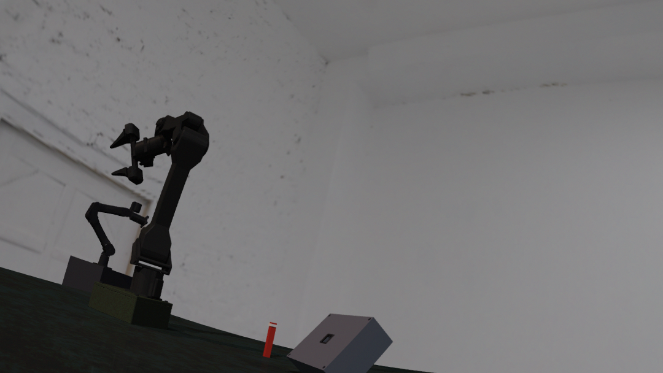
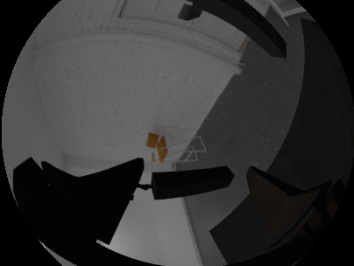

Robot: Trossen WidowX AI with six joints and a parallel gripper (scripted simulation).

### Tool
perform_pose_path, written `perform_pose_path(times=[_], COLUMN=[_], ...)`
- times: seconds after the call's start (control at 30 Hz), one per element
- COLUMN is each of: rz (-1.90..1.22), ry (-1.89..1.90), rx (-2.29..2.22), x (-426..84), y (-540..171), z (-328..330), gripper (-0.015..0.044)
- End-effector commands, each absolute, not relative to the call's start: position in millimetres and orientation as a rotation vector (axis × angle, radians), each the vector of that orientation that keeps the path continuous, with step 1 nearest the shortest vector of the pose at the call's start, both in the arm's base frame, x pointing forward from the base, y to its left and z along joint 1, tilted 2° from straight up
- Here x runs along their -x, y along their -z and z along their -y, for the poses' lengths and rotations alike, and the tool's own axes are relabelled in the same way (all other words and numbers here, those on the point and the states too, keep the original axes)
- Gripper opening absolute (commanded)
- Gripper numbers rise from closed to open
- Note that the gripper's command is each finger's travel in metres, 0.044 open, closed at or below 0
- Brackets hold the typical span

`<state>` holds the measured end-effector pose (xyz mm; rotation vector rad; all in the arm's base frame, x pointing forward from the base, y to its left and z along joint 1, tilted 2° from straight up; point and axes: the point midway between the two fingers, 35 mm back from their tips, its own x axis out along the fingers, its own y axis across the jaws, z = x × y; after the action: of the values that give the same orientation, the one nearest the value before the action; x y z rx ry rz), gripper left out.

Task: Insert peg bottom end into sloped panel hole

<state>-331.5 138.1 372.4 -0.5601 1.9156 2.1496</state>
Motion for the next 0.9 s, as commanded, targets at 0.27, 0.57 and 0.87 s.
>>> perform_pose_path(times=[0.27, 0.57, 0.87], rz=[-1.787, -1.701, -1.618], ry=[-2.06, -2.011, -1.929], rx=[0.468, 0.417, 0.372], x=[307.3, 283.2, 253.2], y=[-345.9, -331.1, -313.8], z=[-194.6, -230.4, -265.6], gripper=[0.044, 0.044, 0.044])
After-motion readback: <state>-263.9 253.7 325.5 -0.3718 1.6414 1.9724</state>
